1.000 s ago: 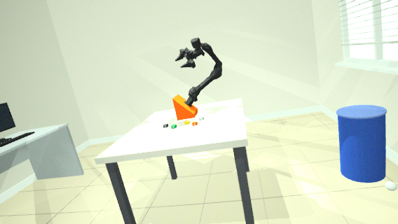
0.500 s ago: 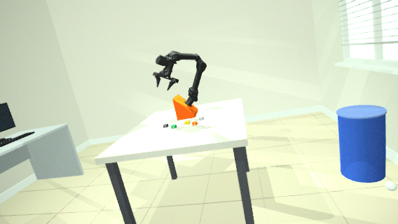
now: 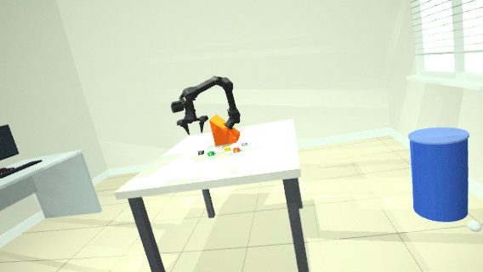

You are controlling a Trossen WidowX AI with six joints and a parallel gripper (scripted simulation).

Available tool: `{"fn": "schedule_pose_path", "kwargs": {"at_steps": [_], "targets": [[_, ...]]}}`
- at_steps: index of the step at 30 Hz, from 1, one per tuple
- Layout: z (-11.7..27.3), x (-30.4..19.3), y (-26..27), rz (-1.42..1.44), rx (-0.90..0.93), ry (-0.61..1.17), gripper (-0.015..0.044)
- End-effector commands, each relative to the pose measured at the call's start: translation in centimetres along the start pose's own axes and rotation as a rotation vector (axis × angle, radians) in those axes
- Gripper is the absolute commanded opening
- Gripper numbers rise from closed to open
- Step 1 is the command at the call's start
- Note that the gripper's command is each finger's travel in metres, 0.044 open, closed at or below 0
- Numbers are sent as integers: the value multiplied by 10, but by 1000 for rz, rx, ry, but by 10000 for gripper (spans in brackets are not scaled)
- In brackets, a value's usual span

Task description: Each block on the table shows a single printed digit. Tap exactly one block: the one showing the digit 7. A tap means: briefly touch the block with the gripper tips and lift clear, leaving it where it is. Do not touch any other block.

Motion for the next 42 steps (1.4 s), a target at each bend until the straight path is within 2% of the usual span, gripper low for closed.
{"fn": "schedule_pose_path", "kwargs": {"at_steps": [1,17,23,29,42], "targets": [[-5,2,-2,12,17,-2,400],[-5,2,1,12,17,-2,400],[2,4,87,9,12,-3,400],[-2,-15,168,11,25,1,400],[-2,-16,170,11,26,1,400]]}}
Point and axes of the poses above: the point midway between the two fingers, 35 mm back from their tips, its own z axis back along the fingers, its own y axis across the jaws, x = y × z, the point moved 3 cm from there along z, back along the fingers, and after that the axes turned 7 degrees about -z, right-handed, at the moved point
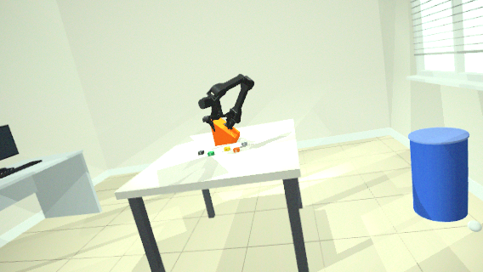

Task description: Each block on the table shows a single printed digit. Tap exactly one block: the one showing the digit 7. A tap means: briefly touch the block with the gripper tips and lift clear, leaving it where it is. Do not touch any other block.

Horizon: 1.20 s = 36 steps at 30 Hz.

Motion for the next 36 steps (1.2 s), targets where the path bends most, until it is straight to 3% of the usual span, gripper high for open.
{"fn": "schedule_pose_path", "kwargs": {"at_steps": [1,12,19,26,36], "targets": [[1,-1,3,-1,3,-5,400],[1,-1,3,-1,3,-5,400],[-77,0,4,0,5,-5,216],[-80,-1,4,0,6,-5,32],[-80,-1,4,0,6,-5,20]]}}
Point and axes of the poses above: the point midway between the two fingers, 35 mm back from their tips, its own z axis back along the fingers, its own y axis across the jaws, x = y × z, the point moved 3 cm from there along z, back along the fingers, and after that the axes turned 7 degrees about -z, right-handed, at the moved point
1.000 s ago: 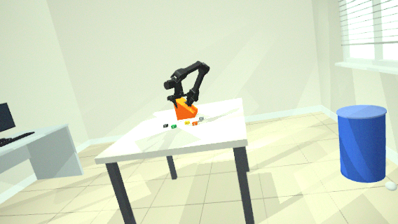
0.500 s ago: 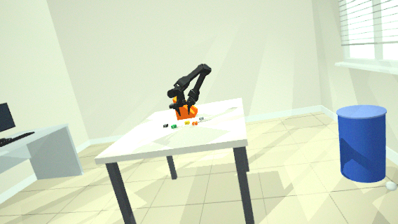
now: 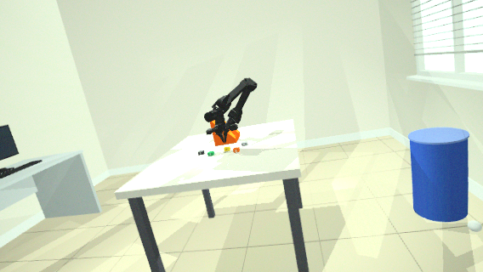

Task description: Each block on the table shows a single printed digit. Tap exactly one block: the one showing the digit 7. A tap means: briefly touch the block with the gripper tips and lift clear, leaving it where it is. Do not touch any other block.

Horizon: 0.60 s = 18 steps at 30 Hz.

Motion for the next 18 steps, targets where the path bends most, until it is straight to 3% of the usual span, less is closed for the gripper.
{"fn": "schedule_pose_path", "kwargs": {"at_steps": [1,18], "targets": [[-1,0,0,-4,5,-1,20],[-26,0,0,-4,6,-1,20]]}}
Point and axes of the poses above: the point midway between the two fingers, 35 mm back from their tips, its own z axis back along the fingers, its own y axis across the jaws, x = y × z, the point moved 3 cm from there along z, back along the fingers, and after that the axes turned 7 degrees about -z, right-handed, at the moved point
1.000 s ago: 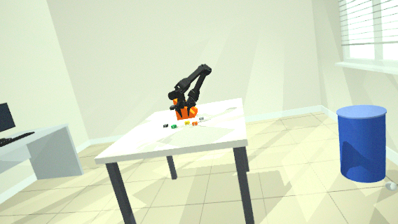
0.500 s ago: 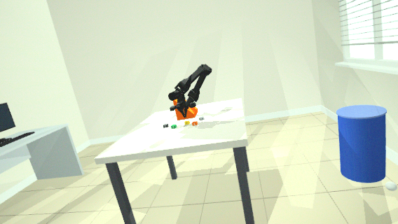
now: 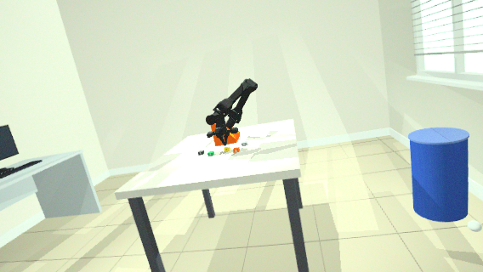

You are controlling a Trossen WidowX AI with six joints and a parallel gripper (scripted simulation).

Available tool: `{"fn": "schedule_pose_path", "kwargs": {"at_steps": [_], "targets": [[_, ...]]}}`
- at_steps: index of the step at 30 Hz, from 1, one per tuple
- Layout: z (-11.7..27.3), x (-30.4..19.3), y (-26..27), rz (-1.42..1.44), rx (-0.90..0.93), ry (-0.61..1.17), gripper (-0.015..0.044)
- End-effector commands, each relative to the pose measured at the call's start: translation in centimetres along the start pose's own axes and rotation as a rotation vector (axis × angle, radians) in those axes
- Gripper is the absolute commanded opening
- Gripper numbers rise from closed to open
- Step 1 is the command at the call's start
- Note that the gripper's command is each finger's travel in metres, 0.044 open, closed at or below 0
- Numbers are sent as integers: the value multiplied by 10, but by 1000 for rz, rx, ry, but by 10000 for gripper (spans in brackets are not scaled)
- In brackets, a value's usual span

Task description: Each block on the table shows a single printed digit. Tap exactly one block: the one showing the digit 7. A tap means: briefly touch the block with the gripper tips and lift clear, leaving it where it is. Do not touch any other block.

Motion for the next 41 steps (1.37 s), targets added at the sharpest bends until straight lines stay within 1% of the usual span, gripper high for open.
{"fn": "schedule_pose_path", "kwargs": {"at_steps": [1,11,15,19,21,25,31,33,34,41], "targets": [[-9,-2,-1,-9,7,7,20],[-13,-2,-1,-9,7,7,20],[15,-1,-1,-9,5,7,20],[17,-1,-1,-9,6,7,20],[22,-1,9,-10,3,6,72],[52,-11,68,-14,-12,2,177],[91,-52,148,-12,1,6,335],[99,-64,163,-11,8,9,388],[100,-65,164,-11,9,9,400],[100,-65,164,-11,9,9,400]]}}
Point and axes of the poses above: the point midway between the two fingers, 35 mm back from their tips, its own z axis back along the fingers, its own y axis across the jaws, x = y × z, the point moved 3 cm from there along z, back along the fingers, and after that the axes turned 7 degrees about -z, right-handed, at the moved point
